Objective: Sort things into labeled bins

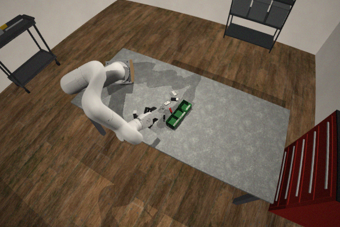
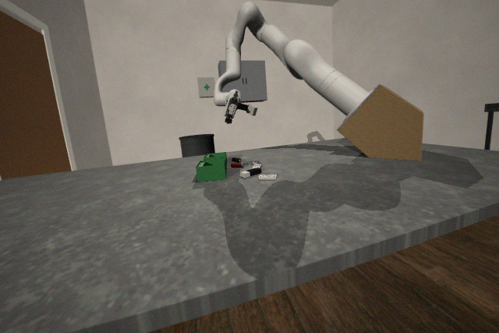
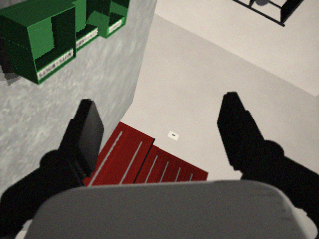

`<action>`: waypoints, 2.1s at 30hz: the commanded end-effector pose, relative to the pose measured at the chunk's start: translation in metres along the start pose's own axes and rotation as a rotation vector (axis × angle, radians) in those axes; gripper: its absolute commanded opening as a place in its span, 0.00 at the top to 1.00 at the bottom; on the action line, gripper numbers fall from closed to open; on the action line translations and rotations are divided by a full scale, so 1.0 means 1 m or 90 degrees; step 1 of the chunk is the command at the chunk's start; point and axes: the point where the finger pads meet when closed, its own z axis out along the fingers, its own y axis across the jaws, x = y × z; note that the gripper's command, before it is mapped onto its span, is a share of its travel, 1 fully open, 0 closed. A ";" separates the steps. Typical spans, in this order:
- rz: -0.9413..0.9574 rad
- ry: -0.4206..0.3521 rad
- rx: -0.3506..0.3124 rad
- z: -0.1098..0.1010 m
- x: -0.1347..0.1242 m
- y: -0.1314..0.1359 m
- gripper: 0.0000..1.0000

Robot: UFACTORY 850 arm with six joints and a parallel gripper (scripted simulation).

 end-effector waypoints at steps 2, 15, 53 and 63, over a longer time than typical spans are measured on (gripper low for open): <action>-0.001 0.000 0.000 0.000 0.000 0.000 0.00; -0.001 0.000 0.000 0.000 0.000 0.000 0.00; -0.353 0.419 -0.264 0.060 0.108 0.096 0.93; -0.504 0.558 -0.330 0.063 0.131 0.096 0.93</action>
